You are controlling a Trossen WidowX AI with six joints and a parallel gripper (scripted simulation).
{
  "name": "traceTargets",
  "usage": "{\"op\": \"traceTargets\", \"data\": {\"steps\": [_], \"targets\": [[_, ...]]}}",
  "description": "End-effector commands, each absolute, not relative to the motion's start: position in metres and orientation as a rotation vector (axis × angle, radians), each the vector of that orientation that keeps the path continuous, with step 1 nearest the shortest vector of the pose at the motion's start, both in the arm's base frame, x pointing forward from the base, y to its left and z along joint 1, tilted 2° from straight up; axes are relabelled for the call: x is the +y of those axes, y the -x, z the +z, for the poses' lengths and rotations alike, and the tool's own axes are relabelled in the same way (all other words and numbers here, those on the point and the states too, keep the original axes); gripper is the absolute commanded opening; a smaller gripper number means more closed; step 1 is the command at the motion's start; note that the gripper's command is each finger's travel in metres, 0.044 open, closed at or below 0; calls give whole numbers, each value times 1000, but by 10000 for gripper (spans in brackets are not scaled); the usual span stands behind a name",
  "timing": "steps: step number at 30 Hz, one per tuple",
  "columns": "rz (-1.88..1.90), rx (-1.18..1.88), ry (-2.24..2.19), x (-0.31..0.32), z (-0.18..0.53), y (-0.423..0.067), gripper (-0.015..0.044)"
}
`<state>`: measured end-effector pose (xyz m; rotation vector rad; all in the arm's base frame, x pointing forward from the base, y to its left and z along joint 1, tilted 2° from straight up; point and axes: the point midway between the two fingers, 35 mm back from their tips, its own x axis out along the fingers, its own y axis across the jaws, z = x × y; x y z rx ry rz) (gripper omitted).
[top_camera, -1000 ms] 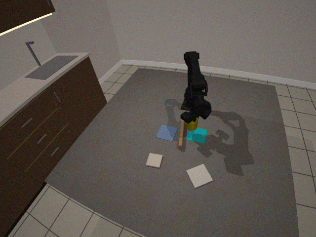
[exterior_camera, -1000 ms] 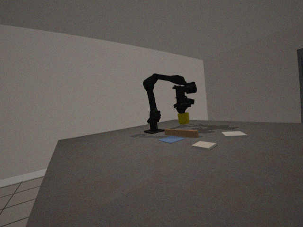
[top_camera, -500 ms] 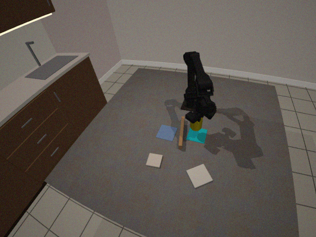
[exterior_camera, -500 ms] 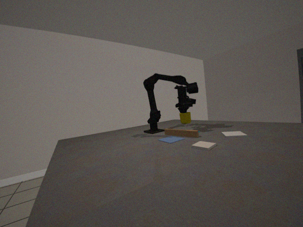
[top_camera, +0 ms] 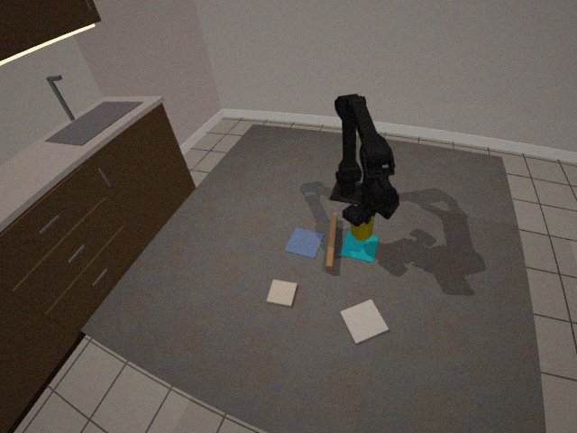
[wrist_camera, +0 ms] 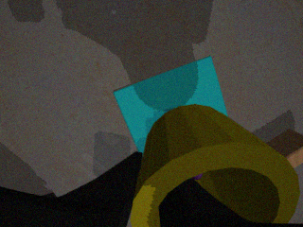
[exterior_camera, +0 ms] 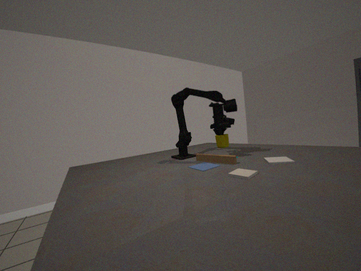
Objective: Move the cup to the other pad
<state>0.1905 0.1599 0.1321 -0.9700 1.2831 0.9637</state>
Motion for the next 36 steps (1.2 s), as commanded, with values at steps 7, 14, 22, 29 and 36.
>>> {"op": "traceTargets", "data": {"steps": [7, 14, 22, 29, 36], "targets": [[957, 1289, 971, 160, 118, -191, 0], [957, 1288, 971, 161, 110, -191, 0], [957, 1288, 971, 162, 100, -192, 0], [957, 1289, 971, 162, 92, -192, 0], [957, 1289, 971, 162, 83, -192, 0]]}}
